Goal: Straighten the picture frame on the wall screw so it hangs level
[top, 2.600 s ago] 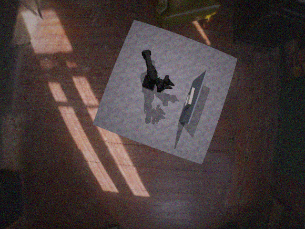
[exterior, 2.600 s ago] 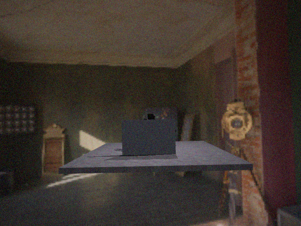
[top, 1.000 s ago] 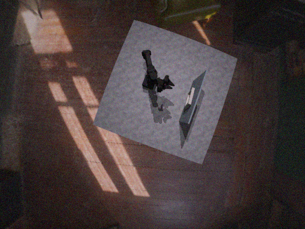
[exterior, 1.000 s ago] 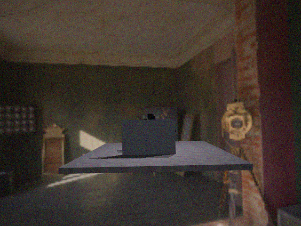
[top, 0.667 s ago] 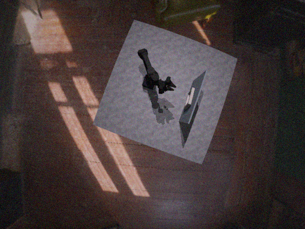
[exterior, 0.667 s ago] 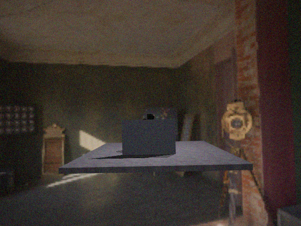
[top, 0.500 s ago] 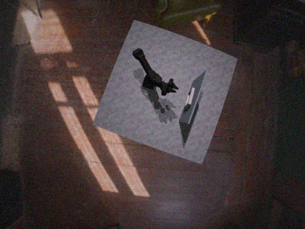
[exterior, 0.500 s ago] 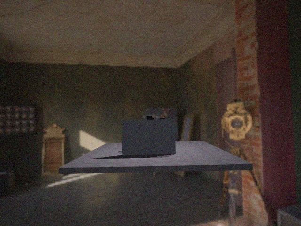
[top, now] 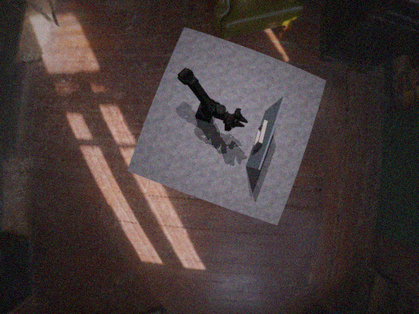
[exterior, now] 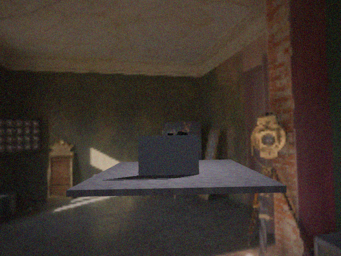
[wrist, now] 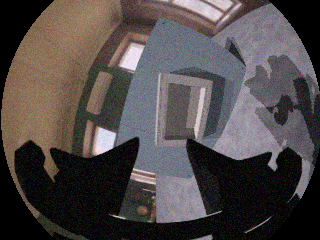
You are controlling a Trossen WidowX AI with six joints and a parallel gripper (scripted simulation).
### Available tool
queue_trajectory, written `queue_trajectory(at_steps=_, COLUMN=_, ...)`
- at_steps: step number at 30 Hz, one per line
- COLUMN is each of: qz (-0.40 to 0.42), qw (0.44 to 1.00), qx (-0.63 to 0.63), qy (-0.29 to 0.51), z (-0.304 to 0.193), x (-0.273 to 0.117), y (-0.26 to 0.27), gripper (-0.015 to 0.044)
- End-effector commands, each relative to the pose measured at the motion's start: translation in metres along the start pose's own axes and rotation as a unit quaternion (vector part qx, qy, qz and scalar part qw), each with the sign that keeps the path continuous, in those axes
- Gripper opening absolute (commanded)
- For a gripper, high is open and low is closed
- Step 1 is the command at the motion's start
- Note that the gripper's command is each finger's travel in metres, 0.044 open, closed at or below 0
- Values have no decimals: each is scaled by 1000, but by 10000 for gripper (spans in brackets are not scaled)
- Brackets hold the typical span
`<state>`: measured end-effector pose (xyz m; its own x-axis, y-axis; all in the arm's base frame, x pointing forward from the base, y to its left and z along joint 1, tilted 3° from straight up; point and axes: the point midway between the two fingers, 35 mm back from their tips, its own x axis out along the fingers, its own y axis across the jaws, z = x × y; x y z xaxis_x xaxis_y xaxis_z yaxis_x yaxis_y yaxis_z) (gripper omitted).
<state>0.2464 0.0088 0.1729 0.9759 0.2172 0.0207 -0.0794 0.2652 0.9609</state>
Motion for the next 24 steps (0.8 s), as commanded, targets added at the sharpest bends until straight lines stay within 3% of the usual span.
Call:
queue_trajectory(at_steps=1, qz=-4, qw=1000, qx=-1, qy=-2, z=0, x=0, y=-2, gripper=260)
queue_trajectory(at_steps=8, qz=-1, qw=1000, qx=0, qy=-3, z=3, x=10, y=2, gripper=260)
queue_trajectory(at_steps=24, qz=20, qw=1000, qx=9, qy=-12, z=1, x=81, y=-1, gripper=260)
